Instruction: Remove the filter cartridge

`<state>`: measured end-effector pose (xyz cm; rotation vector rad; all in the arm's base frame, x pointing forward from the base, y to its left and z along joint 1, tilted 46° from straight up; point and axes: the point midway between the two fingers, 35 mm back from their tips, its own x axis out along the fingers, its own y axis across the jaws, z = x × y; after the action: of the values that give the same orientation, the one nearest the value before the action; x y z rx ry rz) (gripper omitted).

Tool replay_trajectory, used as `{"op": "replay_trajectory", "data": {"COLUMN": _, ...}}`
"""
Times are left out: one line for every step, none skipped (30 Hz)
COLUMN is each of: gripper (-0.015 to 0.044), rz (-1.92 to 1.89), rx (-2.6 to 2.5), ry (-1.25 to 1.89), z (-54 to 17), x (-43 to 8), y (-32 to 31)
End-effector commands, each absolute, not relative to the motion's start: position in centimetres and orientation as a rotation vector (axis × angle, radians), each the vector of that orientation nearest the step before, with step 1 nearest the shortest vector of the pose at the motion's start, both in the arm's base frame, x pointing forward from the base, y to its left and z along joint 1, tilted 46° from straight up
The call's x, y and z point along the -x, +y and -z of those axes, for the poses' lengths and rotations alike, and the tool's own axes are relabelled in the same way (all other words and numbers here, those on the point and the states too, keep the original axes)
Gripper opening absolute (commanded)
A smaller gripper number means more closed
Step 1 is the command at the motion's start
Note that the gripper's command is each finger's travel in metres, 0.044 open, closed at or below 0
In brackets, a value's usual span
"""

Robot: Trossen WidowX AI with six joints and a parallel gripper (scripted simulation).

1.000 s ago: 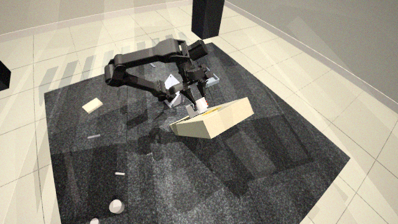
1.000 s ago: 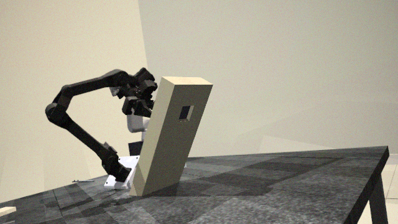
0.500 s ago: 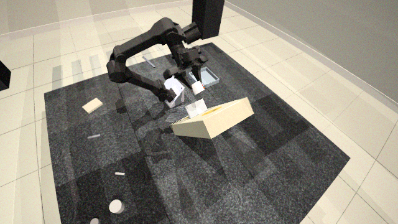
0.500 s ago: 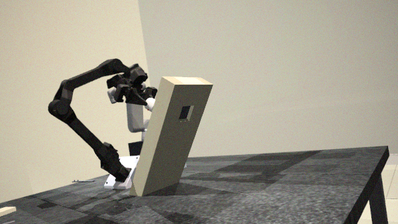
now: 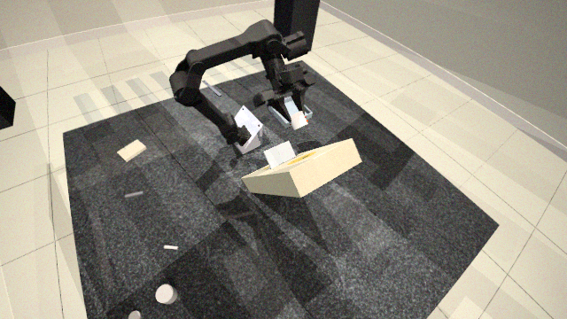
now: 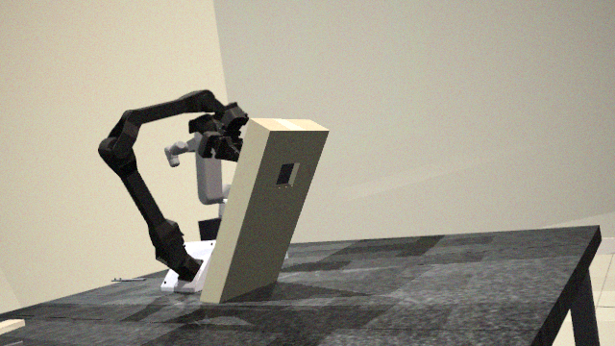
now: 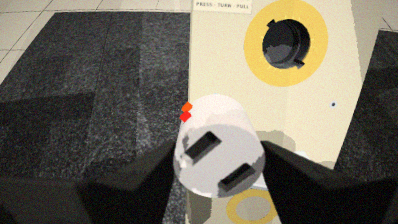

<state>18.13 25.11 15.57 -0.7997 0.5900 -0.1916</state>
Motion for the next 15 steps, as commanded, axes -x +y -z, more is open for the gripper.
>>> {"op": "replay_trajectory", "data": {"gripper": 0.0, "rz": 0.213, "rx": 0.769, "ry": 0.589, "z": -14.2, "x": -18.3, "y": 26.1}}
{"op": "replay_trajectory", "data": {"gripper": 0.0, "rz": 0.219, "rx": 0.764, "ry": 0.589, "z": -13.8, "x": -18.4, "y": 26.4}}
{"op": "replay_trajectory", "data": {"gripper": 0.0, "rz": 0.224, "rx": 0.759, "ry": 0.589, "z": -13.5, "x": -18.4, "y": 26.6}}
{"op": "replay_trajectory", "data": {"gripper": 0.0, "rz": 0.229, "rx": 0.755, "ry": 0.589, "z": -13.2, "x": -18.4, "y": 26.8}}
{"op": "replay_trajectory", "data": {"gripper": 0.0, "rz": 0.21, "rx": 0.782, "ry": 0.594, "z": -14.1, "x": -18.3, "y": 26.1}}
{"op": "replay_trajectory", "data": {"gripper": 0.0, "rz": 0.202, "rx": 0.788, "ry": 0.605, "z": -13.8, "x": -18.2, "y": 26.1}}
{"op": "replay_trajectory", "data": {"gripper": 0.0, "rz": 0.189, "rx": 0.797, "ry": 0.625, "z": -13.4, "x": -18.0, "y": 26.2}}
{"op": "replay_trajectory", "data": {"gripper": 0.0, "rz": 0.171, "rx": 0.809, "ry": 0.648, "z": -12.9, "x": -17.7, "y": 26.3}}
{"op": "replay_trajectory", "data": {"gripper": 0.0, "rz": 0.152, "rx": 0.82, "ry": 0.671, "z": -12.4, "x": -17.5, "y": 26.5}}
{"op": "replay_trajectory", "data": {"gripper": 0.0, "rz": 0.132, "rx": 0.831, "ry": 0.694, "z": -11.8, "x": -17.2, "y": 26.6}}
{"op": "replay_trajectory", "data": {"gripper": 0.0, "rz": 0.11, "rx": 0.843, "ry": 0.716, "z": -11.3, "x": -17.0, "y": 26.8}}
{"op": "replay_trajectory", "data": {"gripper": 0.0, "rz": 0.087, "rx": 0.854, "ry": 0.737, "z": -10.8, "x": -16.7, "y": 26.9}}
{"op": "replay_trajectory", "data": {"gripper": 0.0, "rz": 0.063, "rx": 0.865, "ry": 0.758, "z": -10.3, "x": -16.5, "y": 27.1}}
{"op": "replay_trajectory", "data": {"gripper": 0.0, "rz": 0.038, "rx": 0.876, "ry": 0.779, "z": -9.8, "x": -16.2, "y": 27.3}}
{"op": "replay_trajectory", "data": {"gripper": 0.0, "rz": 0.012, "rx": 0.887, "ry": 0.798, "z": -9.3, "x": -15.9, "y": 27.5}}
